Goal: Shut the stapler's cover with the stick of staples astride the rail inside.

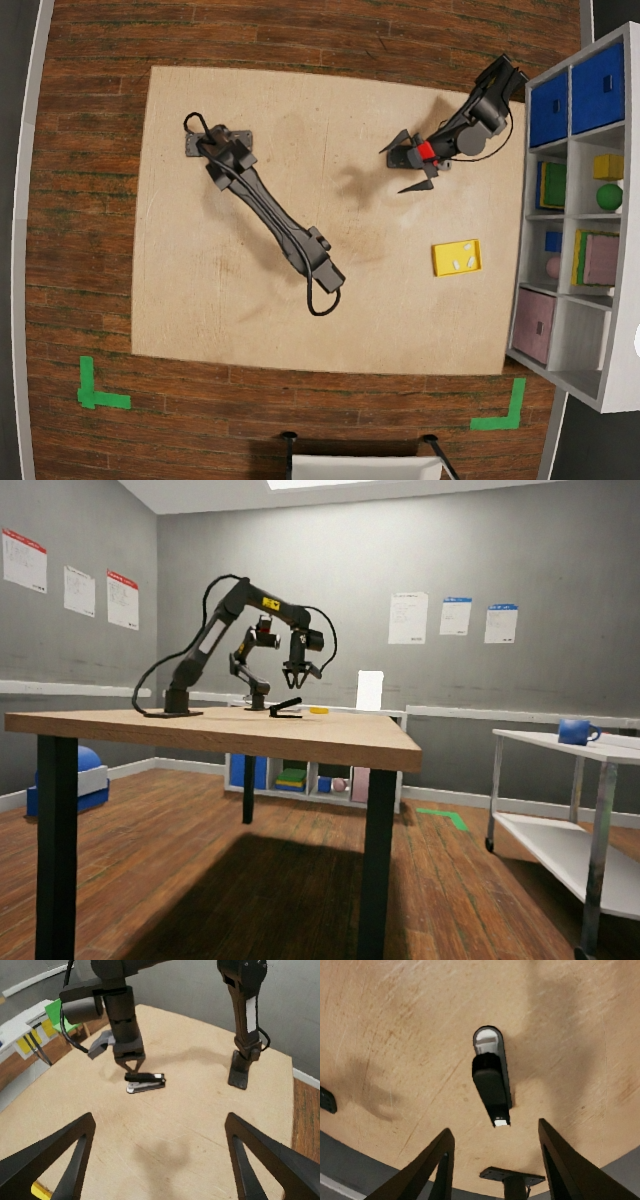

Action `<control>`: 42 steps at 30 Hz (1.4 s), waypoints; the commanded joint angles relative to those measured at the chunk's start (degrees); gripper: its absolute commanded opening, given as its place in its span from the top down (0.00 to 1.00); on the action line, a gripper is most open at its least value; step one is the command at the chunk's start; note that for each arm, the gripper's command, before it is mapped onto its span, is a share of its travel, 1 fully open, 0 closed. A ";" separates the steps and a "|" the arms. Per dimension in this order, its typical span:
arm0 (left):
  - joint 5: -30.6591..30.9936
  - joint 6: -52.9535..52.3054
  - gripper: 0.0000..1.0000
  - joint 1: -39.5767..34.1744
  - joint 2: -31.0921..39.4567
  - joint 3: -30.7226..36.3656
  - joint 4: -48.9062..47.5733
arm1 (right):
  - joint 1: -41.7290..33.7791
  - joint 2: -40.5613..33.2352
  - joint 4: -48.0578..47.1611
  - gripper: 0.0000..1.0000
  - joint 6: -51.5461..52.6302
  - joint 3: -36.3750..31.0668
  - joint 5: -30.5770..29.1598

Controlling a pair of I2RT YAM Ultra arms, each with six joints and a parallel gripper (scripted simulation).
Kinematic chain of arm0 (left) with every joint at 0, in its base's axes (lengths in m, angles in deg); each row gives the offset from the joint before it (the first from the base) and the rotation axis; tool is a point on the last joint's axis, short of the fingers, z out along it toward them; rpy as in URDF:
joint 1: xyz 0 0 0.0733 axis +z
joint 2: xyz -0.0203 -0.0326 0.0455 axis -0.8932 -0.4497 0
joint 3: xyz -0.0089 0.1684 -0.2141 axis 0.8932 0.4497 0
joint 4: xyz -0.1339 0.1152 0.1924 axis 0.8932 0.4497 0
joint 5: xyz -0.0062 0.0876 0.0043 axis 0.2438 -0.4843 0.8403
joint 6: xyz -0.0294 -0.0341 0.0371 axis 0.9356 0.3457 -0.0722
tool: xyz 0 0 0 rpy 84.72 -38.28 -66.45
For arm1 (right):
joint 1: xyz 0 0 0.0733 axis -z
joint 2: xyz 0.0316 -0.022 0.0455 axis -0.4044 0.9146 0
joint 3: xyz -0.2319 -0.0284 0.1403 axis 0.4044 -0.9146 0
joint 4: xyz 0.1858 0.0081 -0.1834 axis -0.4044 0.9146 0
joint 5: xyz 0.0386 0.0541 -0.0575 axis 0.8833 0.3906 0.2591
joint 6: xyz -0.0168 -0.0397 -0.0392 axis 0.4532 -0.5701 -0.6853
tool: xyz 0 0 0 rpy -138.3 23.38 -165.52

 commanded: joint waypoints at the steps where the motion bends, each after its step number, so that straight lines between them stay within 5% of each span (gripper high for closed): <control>1: 0.32 -0.42 0.00 -0.45 0.59 0.08 0.69 | -0.22 -1.05 -0.94 0.57 0.08 0.03 -0.09; 3: 0.32 -0.42 0.00 -0.45 0.59 0.08 0.69 | -0.22 -1.05 -0.94 0.57 0.08 0.03 -0.09; 7: 0.32 -0.42 0.00 -0.45 0.59 0.08 0.69 | -0.55 -1.68 -1.69 1.00 0.16 -0.74 -0.08; 42: 0.32 -0.42 0.00 -0.45 0.59 0.08 0.69 | -0.57 -1.02 -8.21 1.00 0.24 -7.13 -0.09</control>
